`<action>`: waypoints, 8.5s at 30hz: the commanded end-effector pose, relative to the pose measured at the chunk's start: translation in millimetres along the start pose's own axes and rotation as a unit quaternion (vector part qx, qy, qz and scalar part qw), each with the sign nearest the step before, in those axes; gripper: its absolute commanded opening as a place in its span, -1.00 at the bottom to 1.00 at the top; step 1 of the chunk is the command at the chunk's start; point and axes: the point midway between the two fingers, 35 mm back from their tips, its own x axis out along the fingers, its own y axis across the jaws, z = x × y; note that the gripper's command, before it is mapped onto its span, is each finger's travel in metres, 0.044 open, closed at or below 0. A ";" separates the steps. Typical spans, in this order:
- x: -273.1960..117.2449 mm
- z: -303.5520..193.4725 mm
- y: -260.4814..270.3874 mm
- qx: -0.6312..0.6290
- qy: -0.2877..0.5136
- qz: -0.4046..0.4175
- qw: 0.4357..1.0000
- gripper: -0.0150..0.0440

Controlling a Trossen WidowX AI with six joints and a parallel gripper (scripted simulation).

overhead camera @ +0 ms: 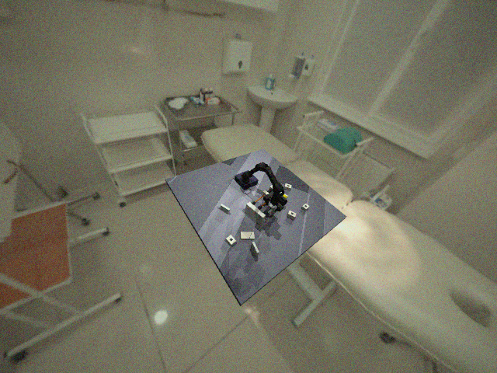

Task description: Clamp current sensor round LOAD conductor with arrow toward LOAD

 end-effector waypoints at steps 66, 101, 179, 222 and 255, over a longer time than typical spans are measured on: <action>25.4 -0.2 -2.0 0.001 0.001 -0.006 1.000 -0.49; 25.4 -0.2 -2.0 0.001 0.001 -0.006 1.000 -0.49; 8.5 -0.1 -1.4 0.001 0.003 -0.003 1.000 -0.49; 8.5 -0.1 -1.4 0.001 0.003 -0.003 1.000 -0.49; 8.5 -0.1 -1.4 0.001 0.003 -0.003 1.000 -0.49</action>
